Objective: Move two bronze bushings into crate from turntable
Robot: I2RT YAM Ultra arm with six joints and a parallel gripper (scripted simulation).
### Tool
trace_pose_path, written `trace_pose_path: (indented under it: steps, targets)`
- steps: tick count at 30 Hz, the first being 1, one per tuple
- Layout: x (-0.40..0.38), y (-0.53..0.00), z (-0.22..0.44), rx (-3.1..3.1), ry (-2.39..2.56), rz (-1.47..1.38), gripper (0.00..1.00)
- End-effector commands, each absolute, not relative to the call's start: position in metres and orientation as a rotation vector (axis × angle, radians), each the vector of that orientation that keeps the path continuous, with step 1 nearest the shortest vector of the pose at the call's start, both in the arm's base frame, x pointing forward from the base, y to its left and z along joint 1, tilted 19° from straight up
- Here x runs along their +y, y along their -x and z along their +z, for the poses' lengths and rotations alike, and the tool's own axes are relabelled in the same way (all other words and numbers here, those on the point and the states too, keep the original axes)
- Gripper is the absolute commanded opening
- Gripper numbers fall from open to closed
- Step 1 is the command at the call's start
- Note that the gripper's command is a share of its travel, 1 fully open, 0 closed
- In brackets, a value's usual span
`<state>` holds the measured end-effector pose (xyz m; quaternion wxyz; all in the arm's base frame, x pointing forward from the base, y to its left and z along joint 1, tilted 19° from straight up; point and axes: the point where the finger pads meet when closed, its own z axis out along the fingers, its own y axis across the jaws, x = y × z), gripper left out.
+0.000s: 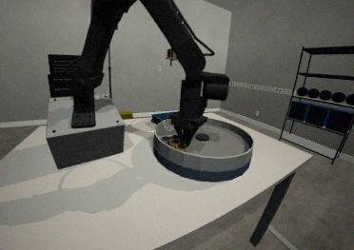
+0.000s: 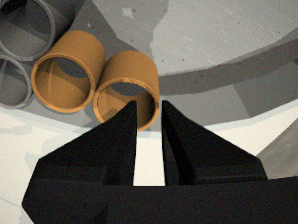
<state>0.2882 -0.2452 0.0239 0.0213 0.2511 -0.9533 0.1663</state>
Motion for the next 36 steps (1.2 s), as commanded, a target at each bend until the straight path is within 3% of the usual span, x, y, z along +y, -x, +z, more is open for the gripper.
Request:
trace_pose_path:
  steps: [1, 36]
  targets:
    - [-0.2482, -0.2961, 0.0336, -2.981, -0.793, 0.547, 0.15]
    - [-0.2485, -0.2942, 0.0283, -2.974, -0.802, 0.532, 0.15]
